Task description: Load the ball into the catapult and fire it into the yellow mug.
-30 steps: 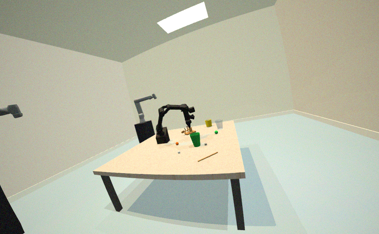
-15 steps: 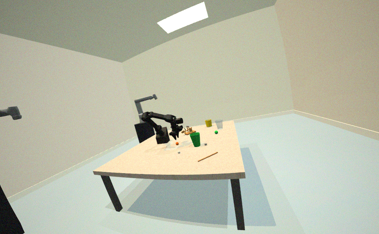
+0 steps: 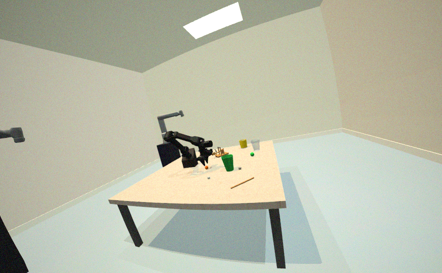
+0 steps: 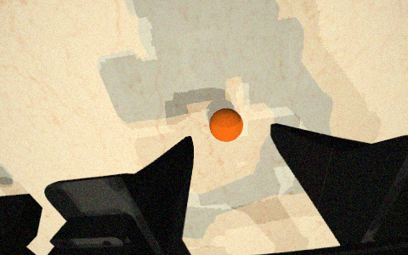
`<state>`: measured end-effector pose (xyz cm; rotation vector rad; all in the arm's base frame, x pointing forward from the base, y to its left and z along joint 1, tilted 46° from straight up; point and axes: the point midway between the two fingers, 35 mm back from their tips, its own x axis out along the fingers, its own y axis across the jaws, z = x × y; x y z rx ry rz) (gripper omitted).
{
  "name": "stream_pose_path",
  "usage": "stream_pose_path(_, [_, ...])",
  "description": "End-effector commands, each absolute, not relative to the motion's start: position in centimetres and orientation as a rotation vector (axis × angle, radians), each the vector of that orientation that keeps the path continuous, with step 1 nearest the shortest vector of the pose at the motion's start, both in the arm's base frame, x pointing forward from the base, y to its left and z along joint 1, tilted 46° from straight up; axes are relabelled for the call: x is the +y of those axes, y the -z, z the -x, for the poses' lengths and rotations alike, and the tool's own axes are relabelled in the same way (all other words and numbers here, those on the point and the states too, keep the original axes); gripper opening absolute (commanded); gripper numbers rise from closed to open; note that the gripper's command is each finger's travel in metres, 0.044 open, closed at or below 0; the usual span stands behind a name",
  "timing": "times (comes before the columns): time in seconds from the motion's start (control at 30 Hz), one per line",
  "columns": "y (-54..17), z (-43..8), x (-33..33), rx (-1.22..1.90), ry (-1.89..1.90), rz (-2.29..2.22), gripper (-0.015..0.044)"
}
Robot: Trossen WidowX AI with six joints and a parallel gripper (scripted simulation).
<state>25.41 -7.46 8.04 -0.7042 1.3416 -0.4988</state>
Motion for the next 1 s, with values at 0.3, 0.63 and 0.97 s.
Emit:
stream_pose_path(0.3, [-6.5,-25.6,-8.9,1.348,0.498,0.709,0.0300])
stream_pose_path(0.63, [-5.6,-25.7,-9.9,1.347,0.500,0.711,0.0300])
stream_pose_path(0.97, [-5.6,-25.7,-9.9,1.347,0.500,0.711,0.0155])
